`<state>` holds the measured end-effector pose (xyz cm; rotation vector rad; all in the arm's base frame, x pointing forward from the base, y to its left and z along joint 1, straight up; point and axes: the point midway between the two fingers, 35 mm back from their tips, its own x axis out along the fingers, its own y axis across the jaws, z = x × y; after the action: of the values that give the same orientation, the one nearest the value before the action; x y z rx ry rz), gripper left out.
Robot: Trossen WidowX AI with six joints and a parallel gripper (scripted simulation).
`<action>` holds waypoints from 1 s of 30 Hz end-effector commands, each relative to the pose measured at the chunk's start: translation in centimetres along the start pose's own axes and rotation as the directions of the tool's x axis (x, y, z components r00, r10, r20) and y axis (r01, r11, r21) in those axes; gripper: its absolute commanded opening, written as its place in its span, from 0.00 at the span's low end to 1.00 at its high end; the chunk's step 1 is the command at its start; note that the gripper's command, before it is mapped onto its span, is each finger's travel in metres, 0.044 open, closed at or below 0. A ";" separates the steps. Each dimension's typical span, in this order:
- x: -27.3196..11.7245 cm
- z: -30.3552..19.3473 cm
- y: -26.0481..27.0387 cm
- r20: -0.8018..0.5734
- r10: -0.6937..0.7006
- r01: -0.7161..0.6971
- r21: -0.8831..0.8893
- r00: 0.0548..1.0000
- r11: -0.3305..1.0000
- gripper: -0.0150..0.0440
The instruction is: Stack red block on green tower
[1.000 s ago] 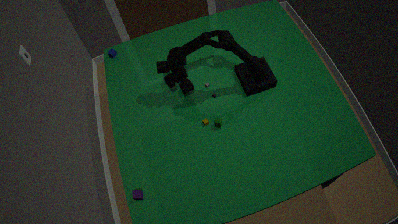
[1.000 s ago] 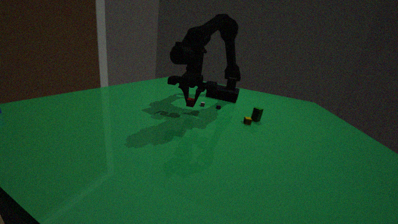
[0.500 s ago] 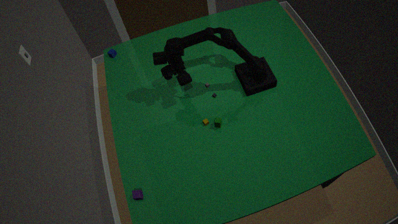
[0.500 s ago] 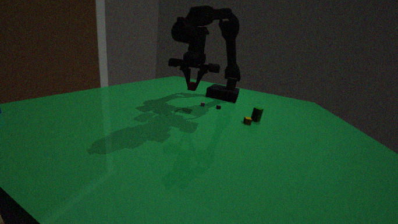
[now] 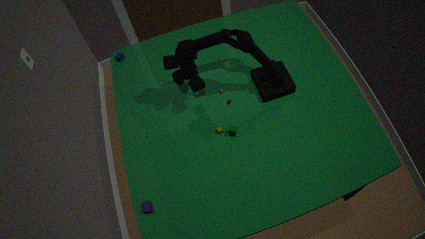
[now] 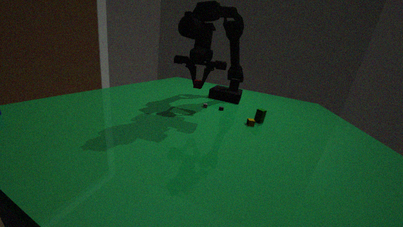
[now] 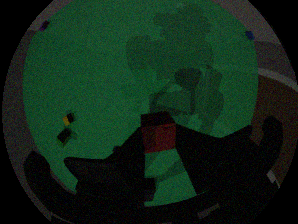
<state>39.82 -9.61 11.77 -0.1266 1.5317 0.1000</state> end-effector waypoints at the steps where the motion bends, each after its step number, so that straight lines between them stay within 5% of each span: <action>1: -0.4 0.4 2.7 0.010 0.000 0.000 -0.008 1.000 1.000 0.25; 30: -0.6 -2.9 20.6 0.010 0.027 -0.027 0.011 1.000 1.000 0.25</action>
<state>34.89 8.90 11.69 -0.1014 1.5309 0.1121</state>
